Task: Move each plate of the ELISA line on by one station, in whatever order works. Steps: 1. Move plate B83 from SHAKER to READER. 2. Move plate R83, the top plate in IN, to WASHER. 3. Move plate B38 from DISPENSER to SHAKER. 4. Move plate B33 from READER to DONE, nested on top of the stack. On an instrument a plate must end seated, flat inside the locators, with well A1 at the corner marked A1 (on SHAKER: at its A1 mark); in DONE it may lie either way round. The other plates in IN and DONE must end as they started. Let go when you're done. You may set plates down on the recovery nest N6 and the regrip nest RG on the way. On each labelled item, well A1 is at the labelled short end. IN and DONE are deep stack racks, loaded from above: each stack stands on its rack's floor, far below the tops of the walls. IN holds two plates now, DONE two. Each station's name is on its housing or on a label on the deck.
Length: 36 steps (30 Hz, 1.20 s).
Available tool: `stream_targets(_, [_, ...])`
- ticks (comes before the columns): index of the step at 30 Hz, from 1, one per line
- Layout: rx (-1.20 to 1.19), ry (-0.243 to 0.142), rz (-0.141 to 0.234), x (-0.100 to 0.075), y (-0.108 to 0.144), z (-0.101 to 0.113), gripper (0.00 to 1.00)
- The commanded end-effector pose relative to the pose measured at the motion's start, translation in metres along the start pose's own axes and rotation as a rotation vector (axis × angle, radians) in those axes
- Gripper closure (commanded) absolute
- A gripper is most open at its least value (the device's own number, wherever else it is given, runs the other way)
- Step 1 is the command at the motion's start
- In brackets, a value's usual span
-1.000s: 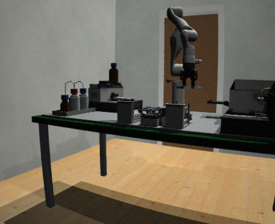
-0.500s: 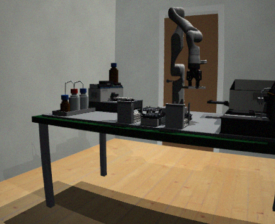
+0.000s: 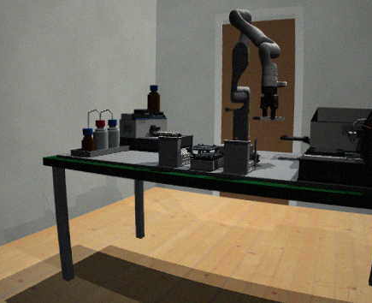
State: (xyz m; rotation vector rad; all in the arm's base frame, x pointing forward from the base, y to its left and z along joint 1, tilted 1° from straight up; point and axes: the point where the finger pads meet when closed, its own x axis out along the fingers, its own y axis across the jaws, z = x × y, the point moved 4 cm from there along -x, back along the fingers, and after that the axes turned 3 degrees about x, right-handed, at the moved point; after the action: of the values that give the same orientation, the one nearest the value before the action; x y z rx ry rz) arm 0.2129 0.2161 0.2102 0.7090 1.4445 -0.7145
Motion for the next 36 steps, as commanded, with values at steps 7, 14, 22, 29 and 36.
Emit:
stream_targets(7, [0.083,-0.005,0.002,0.000,-0.010,-0.030,0.06])
stream_targets(14, [0.141,-0.005,0.002,0.000,-0.015,-0.046,0.06])
stream_targets(22, [0.182,-0.005,0.002,0.000,-0.023,-0.067,0.06])
stream_targets(29, [0.241,-0.004,0.002,0.000,-0.032,-0.081,0.06])
stream_targets(36, [0.322,-0.004,0.002,0.000,-0.045,-0.100,0.06])
